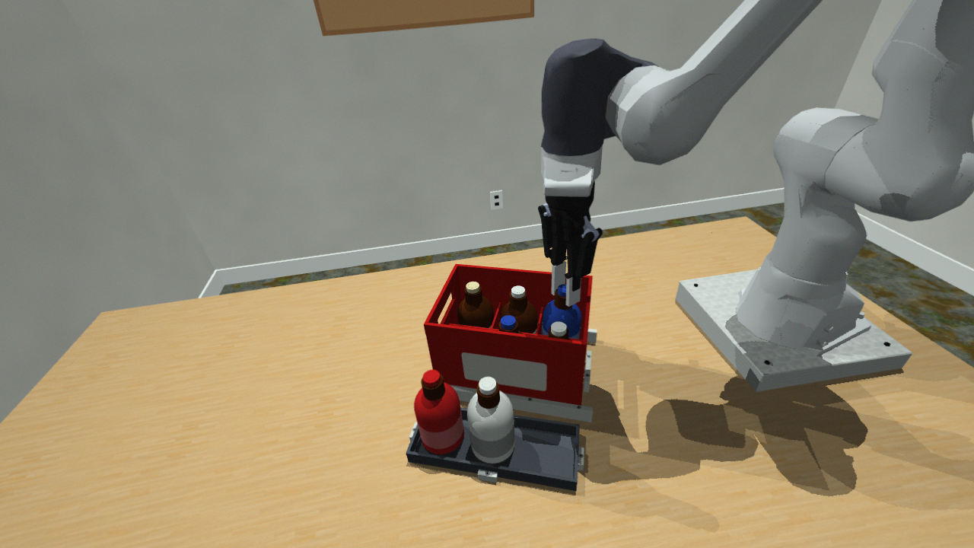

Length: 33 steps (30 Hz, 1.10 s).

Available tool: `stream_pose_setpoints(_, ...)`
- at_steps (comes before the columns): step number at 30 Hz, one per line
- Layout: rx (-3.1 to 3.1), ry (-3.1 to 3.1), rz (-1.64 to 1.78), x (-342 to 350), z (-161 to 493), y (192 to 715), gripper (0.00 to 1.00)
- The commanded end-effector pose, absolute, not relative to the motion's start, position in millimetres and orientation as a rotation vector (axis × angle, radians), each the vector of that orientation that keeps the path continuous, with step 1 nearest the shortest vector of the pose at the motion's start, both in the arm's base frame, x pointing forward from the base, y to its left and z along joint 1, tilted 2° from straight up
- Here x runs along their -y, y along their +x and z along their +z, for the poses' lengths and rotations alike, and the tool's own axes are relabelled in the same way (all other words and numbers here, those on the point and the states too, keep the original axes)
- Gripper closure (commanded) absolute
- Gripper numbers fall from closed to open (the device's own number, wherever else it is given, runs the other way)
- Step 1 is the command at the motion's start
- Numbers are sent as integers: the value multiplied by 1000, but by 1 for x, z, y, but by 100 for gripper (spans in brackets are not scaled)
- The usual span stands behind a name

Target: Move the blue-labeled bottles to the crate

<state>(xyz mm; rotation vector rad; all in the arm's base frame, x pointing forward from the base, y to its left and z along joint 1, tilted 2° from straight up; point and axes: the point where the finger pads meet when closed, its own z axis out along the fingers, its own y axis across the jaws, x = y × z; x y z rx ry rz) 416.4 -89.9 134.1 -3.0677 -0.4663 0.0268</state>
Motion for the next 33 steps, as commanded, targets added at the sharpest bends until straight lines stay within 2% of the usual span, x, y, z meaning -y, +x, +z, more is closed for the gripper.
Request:
stream_pose_setpoints(1, 471, -3069, 6, 90, 135, 421, 100)
stream_pose_setpoints(33, 471, -3069, 6, 89, 125, 421, 100)
